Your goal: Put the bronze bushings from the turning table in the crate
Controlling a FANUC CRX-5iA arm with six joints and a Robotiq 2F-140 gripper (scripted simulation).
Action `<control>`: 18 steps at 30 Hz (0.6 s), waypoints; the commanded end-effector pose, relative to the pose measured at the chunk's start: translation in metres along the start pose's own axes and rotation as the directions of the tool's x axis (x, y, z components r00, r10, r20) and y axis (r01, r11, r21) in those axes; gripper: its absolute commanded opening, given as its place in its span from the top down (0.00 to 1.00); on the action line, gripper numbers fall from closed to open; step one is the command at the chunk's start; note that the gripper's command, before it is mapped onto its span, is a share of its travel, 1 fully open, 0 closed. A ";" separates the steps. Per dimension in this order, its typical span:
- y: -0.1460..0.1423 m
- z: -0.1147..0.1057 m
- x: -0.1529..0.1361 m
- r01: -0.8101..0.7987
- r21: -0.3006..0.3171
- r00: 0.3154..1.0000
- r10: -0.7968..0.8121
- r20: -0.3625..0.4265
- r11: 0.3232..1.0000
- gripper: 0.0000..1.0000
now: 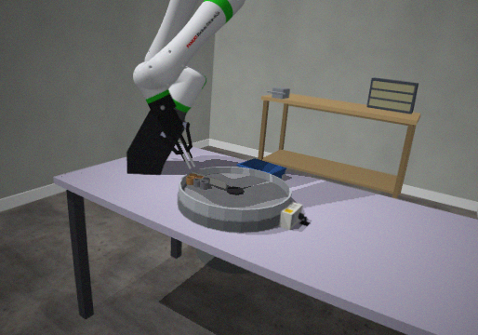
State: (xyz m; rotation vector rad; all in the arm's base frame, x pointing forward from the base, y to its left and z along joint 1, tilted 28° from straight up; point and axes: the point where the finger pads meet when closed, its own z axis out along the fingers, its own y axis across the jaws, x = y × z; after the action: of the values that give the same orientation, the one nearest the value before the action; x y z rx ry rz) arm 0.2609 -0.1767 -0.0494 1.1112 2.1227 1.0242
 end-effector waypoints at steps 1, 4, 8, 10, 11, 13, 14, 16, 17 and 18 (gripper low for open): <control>-0.001 0.000 -0.002 -0.181 -0.009 0.983 0.181 0.006 0.983 0.94; -0.001 0.000 -0.004 -0.393 -0.044 0.919 0.394 0.021 0.918 0.94; -0.002 0.000 -0.008 -0.556 -0.079 0.828 0.560 0.022 0.827 0.94; -0.003 0.000 -0.009 -0.632 -0.098 0.771 0.636 0.019 0.769 0.94; -0.003 0.000 -0.010 -0.667 -0.107 0.740 0.672 0.016 0.737 0.94; -0.003 0.000 -0.012 -0.733 -0.125 0.673 0.740 0.009 0.669 0.94; -0.004 -0.001 -0.013 -0.763 -0.134 0.637 0.771 0.004 0.632 0.94; -0.004 -0.001 -0.014 -0.819 -0.151 0.562 0.827 -0.007 0.554 0.94; -0.004 -0.001 -0.014 -0.819 -0.151 0.562 0.827 -0.007 0.554 0.94; -0.004 -0.001 -0.014 -0.819 -0.151 0.562 0.827 -0.007 0.554 0.94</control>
State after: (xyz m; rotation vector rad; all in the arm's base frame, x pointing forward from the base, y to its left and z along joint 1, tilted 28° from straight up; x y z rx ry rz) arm 0.2655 -0.1888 -0.0506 1.9856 1.4856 1.4156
